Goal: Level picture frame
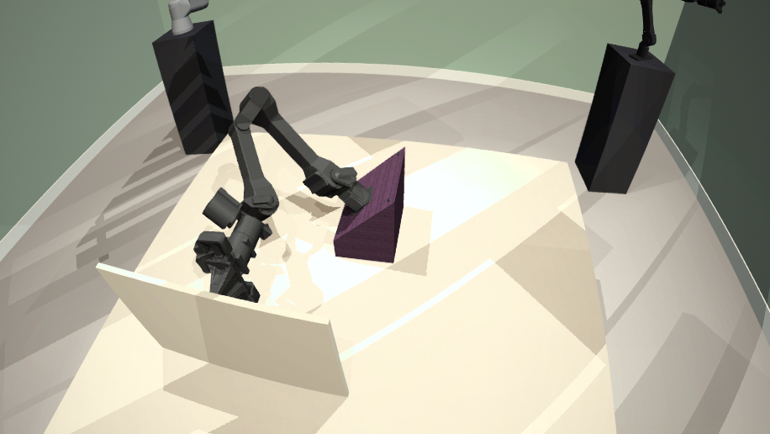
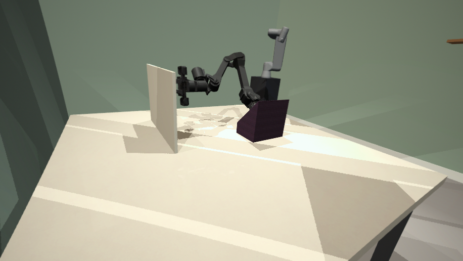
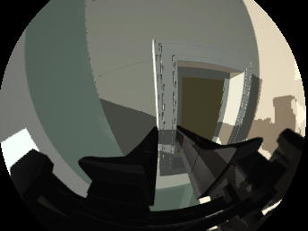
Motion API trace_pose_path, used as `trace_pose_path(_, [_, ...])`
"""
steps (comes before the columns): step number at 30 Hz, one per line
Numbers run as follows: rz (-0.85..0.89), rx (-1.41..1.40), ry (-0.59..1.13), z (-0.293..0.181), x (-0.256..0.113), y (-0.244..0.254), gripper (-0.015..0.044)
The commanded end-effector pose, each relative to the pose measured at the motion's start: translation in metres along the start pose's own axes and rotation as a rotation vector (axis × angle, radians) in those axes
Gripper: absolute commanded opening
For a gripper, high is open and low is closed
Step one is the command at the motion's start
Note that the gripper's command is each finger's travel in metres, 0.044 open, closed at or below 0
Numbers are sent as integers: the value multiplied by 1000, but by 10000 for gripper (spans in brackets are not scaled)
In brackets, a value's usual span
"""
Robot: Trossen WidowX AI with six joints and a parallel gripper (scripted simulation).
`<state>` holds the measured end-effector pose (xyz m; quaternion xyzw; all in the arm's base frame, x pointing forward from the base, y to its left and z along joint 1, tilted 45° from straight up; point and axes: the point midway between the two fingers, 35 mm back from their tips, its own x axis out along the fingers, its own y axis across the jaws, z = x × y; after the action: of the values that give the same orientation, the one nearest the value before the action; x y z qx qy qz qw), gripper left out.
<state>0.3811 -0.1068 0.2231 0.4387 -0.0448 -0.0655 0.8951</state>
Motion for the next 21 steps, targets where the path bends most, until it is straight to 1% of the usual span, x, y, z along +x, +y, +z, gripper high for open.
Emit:
trace_pose_path(1, [10,-6,3,-3,0,3,0])
trace_pose_path(21, [10,-6,3,-5,0,3,0])
